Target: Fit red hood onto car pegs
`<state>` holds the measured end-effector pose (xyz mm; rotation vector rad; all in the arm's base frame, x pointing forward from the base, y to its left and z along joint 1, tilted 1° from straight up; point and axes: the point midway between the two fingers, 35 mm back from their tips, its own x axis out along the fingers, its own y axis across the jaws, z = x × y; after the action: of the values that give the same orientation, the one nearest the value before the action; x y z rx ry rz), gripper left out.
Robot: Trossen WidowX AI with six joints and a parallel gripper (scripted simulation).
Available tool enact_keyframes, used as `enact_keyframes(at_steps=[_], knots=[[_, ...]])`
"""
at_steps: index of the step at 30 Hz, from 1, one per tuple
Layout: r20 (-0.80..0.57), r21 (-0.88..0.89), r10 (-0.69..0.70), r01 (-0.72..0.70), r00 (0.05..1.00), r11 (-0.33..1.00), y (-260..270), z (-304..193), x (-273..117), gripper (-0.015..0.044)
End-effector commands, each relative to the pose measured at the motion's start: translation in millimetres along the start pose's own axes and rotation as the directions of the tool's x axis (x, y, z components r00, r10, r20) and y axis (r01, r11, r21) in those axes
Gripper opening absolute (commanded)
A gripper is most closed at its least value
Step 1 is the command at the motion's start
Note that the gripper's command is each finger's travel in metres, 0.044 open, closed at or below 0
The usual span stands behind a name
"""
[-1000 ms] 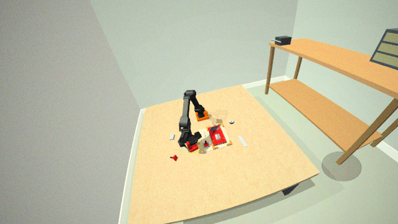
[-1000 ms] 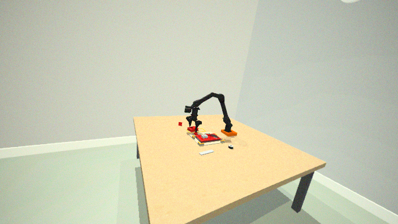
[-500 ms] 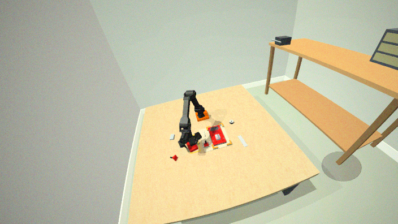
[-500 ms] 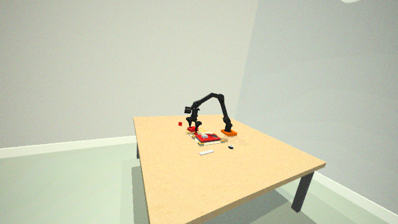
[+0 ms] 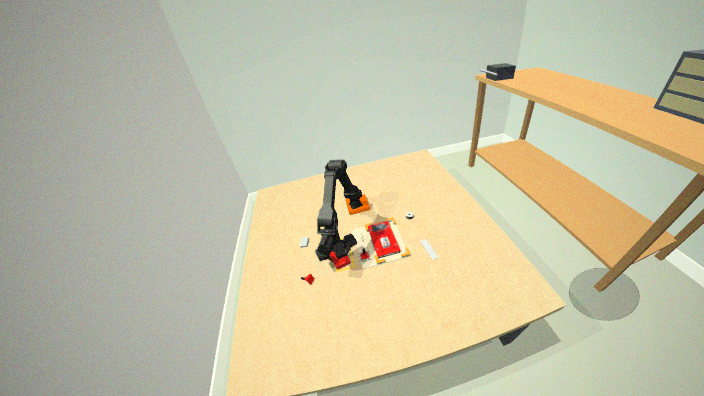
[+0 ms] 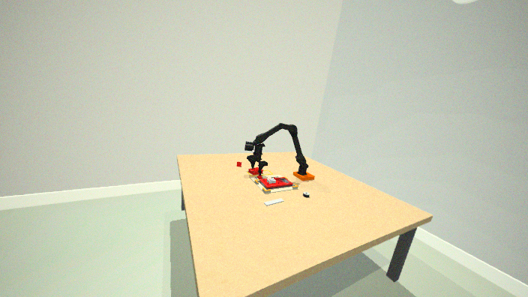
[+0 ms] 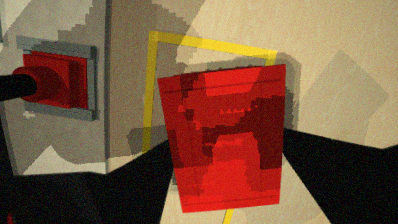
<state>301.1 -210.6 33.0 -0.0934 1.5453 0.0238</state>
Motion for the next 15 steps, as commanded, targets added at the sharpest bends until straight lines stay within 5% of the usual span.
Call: enact_keyframes(at_steps=[1, 5, 15], knots=[[0.000, 0.000, -0.001, 0.001, 1.000, 1.000, 0, 0, 0, 0.0321], [0.000, 0.000, -0.001, 0.001, 1.000, 1.000, 0, 0, 0, 0.0295], [0.000, 0.000, 0.000, 0.000, 1.000, 1.000, 0, 0, -11, 0.0032]])
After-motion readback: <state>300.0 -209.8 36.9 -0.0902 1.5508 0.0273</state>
